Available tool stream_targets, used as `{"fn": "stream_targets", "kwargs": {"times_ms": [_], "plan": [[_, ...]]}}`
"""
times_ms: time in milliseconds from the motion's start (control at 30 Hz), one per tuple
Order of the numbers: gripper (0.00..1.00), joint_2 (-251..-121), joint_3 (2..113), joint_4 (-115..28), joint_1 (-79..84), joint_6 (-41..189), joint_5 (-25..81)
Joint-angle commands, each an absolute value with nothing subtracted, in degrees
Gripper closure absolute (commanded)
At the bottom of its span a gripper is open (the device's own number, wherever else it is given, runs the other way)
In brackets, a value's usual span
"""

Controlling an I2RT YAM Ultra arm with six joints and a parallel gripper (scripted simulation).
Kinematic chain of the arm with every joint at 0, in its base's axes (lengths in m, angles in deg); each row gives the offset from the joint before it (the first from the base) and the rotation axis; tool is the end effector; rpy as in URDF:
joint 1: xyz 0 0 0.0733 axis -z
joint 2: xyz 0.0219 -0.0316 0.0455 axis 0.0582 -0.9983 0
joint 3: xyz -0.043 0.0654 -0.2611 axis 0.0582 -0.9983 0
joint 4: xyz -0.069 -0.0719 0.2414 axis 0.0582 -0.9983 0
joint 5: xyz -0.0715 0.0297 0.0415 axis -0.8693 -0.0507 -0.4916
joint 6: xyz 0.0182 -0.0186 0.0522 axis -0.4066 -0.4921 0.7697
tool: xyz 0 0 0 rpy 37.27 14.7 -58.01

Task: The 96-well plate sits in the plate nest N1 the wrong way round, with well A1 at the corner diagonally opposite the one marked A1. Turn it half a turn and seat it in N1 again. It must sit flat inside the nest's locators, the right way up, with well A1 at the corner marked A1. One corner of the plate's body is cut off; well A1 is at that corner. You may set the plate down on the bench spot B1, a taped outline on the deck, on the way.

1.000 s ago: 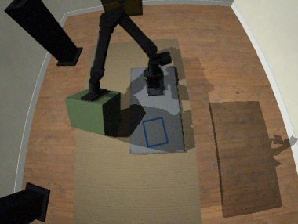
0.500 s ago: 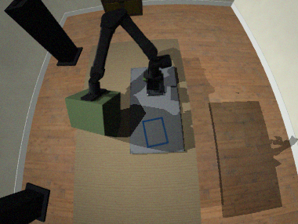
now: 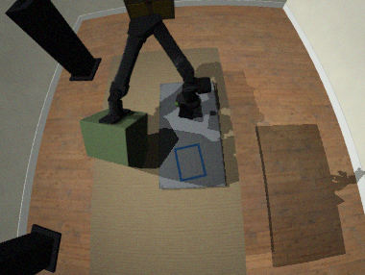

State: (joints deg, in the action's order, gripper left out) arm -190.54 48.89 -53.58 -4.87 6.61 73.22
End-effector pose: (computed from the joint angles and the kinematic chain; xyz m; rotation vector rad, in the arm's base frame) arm 0.3297 0.0787 0.1275 -1.5961 1.8573 0.7391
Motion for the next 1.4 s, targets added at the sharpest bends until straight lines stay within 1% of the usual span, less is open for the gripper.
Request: {"fn": "stream_targets", "kwargs": {"times_ms": [0,667,1367], "plan": [[1.0,-190.1,49.0,-53.2,-3.1,5.1,74.2],[1.0,-198.7,49.5,-52.2,3.7,-4.6,75.5],[1.0,-209.3,53.4,-53.1,10.5,-14.8,75.9]]}}
